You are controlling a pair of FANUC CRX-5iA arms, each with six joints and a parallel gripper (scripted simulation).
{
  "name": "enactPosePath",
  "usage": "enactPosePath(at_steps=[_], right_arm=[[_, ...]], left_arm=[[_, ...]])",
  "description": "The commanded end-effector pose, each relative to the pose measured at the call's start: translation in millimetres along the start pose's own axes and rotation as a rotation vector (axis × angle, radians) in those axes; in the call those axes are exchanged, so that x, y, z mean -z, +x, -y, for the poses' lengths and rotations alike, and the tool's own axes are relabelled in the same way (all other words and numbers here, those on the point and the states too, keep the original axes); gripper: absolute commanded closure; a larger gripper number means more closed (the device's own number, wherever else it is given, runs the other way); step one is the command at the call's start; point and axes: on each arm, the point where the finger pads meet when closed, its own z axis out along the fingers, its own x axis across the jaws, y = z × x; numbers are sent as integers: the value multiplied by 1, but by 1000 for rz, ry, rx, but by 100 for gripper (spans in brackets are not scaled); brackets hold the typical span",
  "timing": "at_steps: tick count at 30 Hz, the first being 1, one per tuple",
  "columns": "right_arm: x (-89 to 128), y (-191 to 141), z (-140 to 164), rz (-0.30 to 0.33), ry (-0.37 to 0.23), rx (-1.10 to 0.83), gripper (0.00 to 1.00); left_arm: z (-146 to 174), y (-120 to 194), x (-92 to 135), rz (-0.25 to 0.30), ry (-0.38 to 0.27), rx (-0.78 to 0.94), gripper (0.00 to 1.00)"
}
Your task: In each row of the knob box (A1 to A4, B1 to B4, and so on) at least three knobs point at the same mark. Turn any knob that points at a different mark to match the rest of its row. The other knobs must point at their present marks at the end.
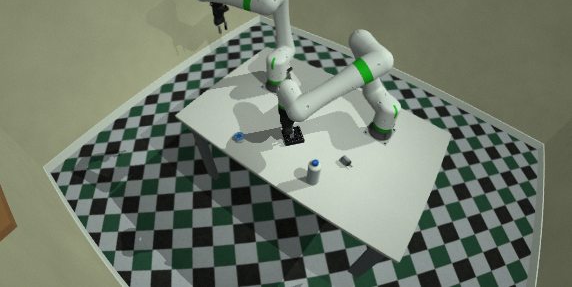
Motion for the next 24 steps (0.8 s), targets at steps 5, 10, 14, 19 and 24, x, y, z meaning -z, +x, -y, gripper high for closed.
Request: enactPosePath(at_steps=[5,10,14,19,24], right_arm=[[1,0,0,0,-2,0,0],[1,0,0,0,-2,0,0],[1,0,0,0,-2,0,0],[1,0,0,0,-2,0,0],[1,0,0,0,-2,0,0]], left_arm=[[-1,0,1,0,-2,23,70],[-1,0,1,0,-2,30,70],[-1,0,1,0,-2,31,70],[-1,0,1,0,-2,31,54],[-1,0,1,0,-2,31,54]])
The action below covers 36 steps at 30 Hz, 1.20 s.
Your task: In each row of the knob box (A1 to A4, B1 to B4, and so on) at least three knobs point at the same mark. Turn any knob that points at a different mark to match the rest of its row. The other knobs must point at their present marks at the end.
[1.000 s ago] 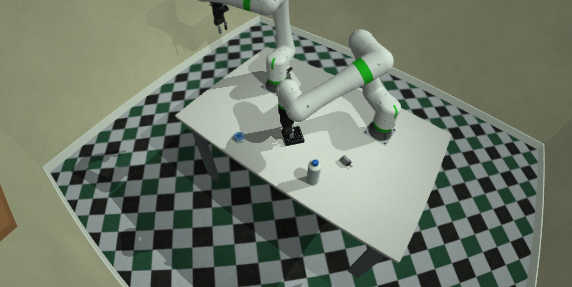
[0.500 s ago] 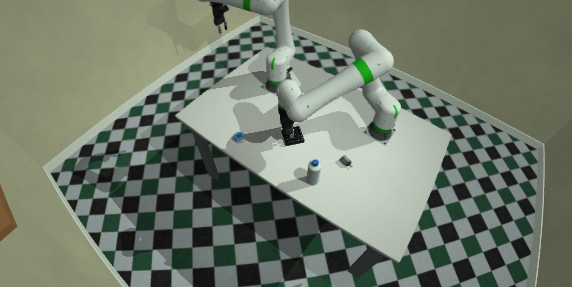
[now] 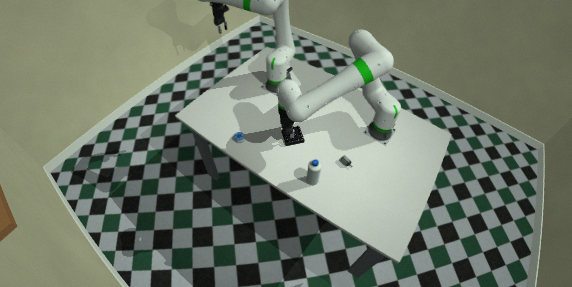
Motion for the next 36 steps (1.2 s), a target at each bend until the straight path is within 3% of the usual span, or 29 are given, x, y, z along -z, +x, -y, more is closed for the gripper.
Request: enactPosePath(at_steps=[1,15,24,36], right_arm=[[1,0,0,0,-2,0,0],[1,0,0,0,-2,0,0],[1,0,0,0,-2,0,0],[1,0,0,0,-2,0,0]], left_arm=[[-1,0,1,1,-2,0,54],[-1,0,3,1,-2,0,54],[-1,0,37,1,-2,0,54],[0,0,39,1,-2,-35,54]])
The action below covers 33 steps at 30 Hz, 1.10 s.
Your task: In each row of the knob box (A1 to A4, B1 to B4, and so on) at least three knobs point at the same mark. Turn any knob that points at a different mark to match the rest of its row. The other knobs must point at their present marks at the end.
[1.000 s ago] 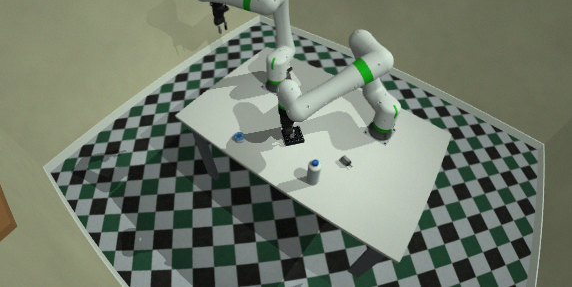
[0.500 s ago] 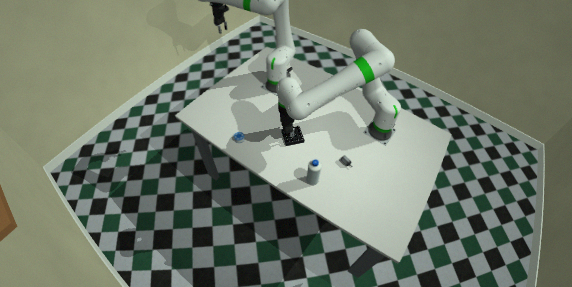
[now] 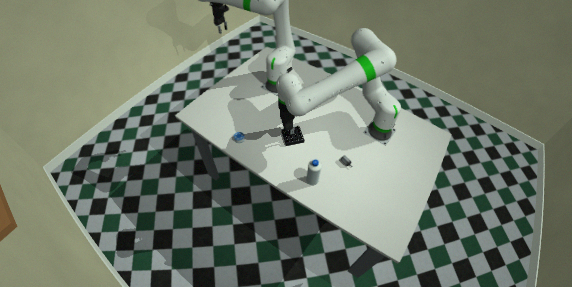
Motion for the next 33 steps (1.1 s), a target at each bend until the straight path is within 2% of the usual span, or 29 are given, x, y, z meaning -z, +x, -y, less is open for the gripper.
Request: enactPosePath(at_steps=[1,4,11,13,14,28,30,31,33], right_arm=[[1,0,0,0,-2,0,0],[1,0,0,0,-2,0,0],[1,0,0,0,-2,0,0],[1,0,0,0,-2,0,0],[1,0,0,0,-2,0,0],[1,0,0,0,-2,0,0],[1,0,0,0,-2,0,0],[1,0,0,0,-2,0,0],[1,0,0,0,-2,0,0]], left_arm=[[0,0,2,0,-2,-58,54],[2,1,3,0,-2,-194,54],[4,3,6,0,-2,-392,54],[4,3,6,0,-2,-392,54],[4,3,7,0,-2,-479,54],[4,5,12,-1,-2,-881,54],[4,5,12,-1,-2,-881,54],[4,4,13,-1,-2,-967,54],[4,4,14,-1,-2,-1016,54]])
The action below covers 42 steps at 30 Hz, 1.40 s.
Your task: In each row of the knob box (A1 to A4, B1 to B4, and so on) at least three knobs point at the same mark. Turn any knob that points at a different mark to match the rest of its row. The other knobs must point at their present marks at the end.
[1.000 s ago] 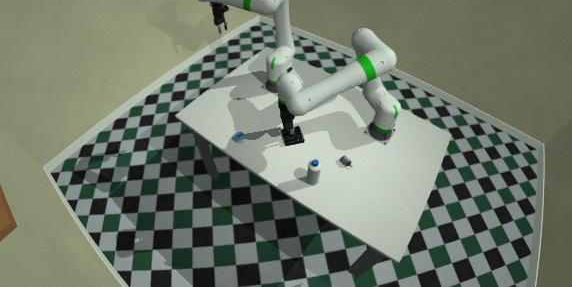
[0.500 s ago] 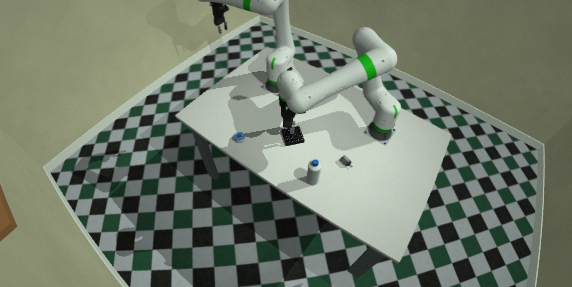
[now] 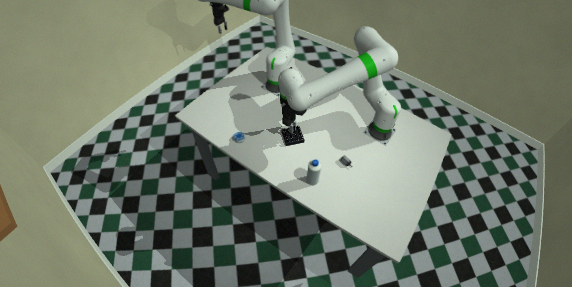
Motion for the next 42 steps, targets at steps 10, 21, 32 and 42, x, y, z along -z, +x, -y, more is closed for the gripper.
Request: enactPosePath(at_steps=[10,21,32,42], right_arm=[[1,0,0,0,-2,0,0],[1,0,0,0,-2,0,0],[1,0,0,0,-2,0,0],[1,0,0,0,-2,0,0]], left_arm=[[-3,1,6,2,-8,-422,54],[-8,0,10,1,-9,-726,54],[-8,0,10,1,-9,-753,54],[-8,0,10,1,-9,-753,54]])
